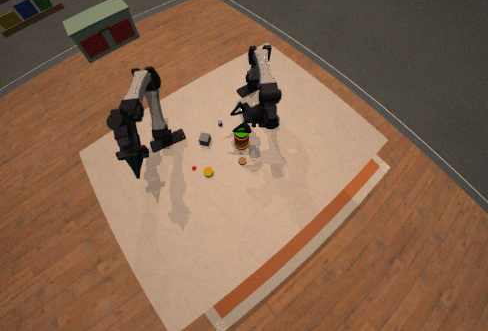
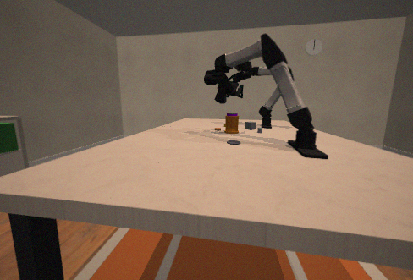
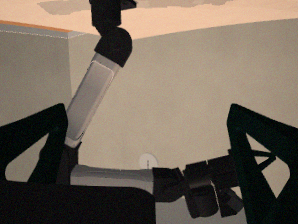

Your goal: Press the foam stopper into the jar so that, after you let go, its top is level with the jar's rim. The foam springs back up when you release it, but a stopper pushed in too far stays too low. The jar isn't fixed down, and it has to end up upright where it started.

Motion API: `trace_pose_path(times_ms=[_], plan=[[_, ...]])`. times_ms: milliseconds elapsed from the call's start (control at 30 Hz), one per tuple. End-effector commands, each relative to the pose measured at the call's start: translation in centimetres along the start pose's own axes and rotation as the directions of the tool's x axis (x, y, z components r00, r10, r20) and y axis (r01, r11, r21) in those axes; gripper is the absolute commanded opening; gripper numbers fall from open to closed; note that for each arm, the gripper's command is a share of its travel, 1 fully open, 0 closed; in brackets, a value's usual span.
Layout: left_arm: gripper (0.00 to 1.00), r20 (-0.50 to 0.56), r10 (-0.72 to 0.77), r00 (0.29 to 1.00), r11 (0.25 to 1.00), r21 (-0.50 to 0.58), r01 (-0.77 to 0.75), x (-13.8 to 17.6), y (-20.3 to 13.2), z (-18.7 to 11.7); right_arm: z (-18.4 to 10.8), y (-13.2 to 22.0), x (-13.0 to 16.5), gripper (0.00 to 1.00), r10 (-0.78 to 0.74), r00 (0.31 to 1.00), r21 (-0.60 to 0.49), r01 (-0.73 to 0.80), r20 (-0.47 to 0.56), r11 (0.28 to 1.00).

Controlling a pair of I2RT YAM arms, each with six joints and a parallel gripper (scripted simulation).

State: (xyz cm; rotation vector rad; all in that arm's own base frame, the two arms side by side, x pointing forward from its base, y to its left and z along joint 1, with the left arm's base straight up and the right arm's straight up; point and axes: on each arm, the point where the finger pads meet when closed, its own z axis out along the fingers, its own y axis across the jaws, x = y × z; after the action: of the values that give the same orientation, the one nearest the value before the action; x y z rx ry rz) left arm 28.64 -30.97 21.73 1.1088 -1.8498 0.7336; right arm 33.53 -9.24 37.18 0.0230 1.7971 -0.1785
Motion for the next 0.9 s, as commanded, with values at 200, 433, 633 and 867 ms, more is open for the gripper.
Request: trace_pose_path(times_ms=[200,433,633,867], plan=[[0.98,0.003,-0.022,1.0,0.999,0.033,0.022,-2.2,0.4,-1.1,2.3,3.3,-3.2,0.0,0.062,0.984,0.003,-0.063,0.164,0.998],[0.98,-0.006,-0.054,0.999,0.997,0.059,0.054,-3.5,0.8,-2.2,2.8,7.8,-5.0,0.0,0.128,0.96,-0.077,-0.113,0.25,0.991],[0.98,-0.006,-0.084,0.996,0.996,0.034,0.084,-4.1,1.1,-1.3,1.5,8.7,-6.4,0.0,0.123,0.953,-0.113,-0.094,0.279,0.989],[0.98,0.004,-0.126,0.992,0.992,0.032,0.126,-6.1,0.9,-1.1,1.8,9.3,-6.0,0.0,0.103,0.958,-0.126,-0.072,0.266,0.989]])
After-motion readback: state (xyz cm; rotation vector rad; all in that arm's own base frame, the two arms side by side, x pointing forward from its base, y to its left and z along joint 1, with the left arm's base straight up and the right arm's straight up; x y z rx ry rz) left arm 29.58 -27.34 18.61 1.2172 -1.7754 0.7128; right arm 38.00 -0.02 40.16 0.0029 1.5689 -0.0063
